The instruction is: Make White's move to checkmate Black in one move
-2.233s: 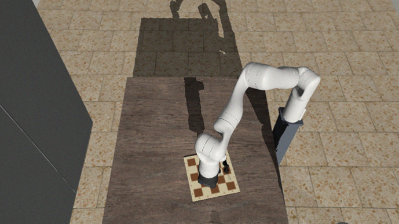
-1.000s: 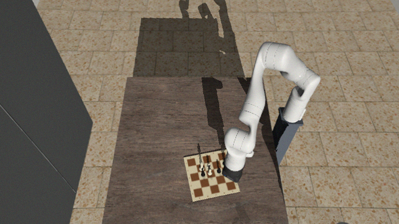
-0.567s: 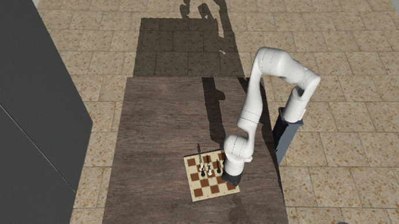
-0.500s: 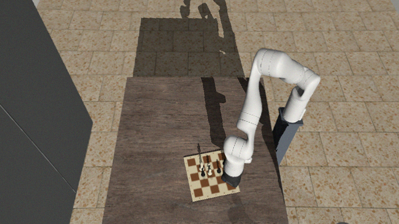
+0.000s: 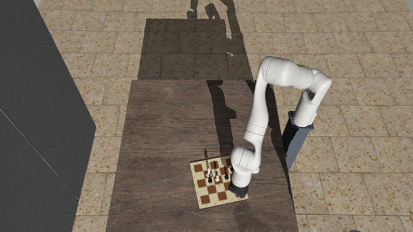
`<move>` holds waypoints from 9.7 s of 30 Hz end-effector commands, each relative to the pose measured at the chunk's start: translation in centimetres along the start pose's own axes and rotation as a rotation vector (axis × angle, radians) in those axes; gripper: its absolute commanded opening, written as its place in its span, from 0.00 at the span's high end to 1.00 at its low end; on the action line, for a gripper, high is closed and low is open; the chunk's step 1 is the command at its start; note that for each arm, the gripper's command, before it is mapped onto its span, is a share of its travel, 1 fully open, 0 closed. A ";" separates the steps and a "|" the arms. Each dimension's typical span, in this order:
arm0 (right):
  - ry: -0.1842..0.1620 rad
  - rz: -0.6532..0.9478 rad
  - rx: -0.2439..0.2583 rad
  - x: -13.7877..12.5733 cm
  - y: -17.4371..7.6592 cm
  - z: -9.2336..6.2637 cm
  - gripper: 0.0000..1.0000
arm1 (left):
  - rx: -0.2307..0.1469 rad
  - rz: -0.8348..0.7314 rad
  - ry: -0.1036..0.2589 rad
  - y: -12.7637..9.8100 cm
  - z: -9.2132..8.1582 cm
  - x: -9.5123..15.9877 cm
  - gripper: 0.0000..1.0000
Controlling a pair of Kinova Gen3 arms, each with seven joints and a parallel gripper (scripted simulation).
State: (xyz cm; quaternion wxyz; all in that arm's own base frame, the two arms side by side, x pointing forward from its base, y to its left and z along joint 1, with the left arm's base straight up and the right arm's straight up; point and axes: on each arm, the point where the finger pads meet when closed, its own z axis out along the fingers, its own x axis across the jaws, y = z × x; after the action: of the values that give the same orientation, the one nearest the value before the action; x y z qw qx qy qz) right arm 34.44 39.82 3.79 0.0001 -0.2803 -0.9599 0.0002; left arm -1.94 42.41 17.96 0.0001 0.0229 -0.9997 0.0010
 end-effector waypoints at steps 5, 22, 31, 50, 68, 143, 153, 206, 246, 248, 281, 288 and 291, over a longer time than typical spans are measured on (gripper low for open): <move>0.000 0.000 -0.003 0.0 0.1 -0.1 1.00 | -0.002 0.000 0.000 0.0 -0.1 0.0 0.00; 0.000 0.000 -0.003 0.0 0.1 -0.1 1.00 | -0.002 0.000 0.000 0.0 -0.1 0.0 0.00; 0.000 0.000 -0.003 0.0 0.1 -0.1 1.00 | -0.002 0.000 0.000 0.0 -0.1 0.0 0.00; 0.000 0.000 -0.003 0.0 0.1 0.2 1.00 | -0.002 0.000 0.000 0.0 -0.1 0.0 0.00; 0.000 0.000 -0.003 0.0 0.1 0.3 1.00 | -0.002 0.000 0.000 0.0 -0.1 0.0 0.00; 0.000 0.000 -0.003 0.0 0.1 -6.4 0.27 | -0.002 0.000 0.000 0.0 -0.1 0.0 0.00; 0.000 0.000 -0.003 0.0 0.1 -8.7 0.27 | -0.002 0.000 0.000 0.0 -0.1 0.0 0.00; 0.000 0.000 -0.003 0.0 0.0 -16.3 0.00 | -0.002 0.000 0.000 0.0 -0.1 0.0 0.00; 0.000 0.000 -0.003 0.0 0.0 -16.3 0.00 | -0.002 0.000 0.000 0.0 -0.1 0.0 0.00; 0.000 0.000 -0.003 0.0 0.0 -16.3 0.00 | -0.002 0.000 0.000 0.0 -0.1 0.0 0.00; 0.000 0.000 -0.003 0.0 0.0 -16.3 0.00 | -0.002 0.000 0.000 0.0 -0.1 0.0 0.00; 0.000 0.000 -0.003 0.0 0.0 -16.3 0.00 | -0.002 0.000 0.000 0.0 -0.1 0.0 0.00; 0.000 0.000 -0.003 0.0 0.0 -16.3 0.00 | -0.002 0.000 0.000 0.0 -0.1 0.0 0.00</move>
State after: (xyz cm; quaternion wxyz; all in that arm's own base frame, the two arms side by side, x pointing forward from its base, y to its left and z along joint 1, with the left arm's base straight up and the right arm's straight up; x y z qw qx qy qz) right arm 34.44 39.83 19.99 0.0001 -0.2803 -0.9599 0.0001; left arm -1.94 42.41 17.96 0.0001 0.0229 -0.9997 0.0010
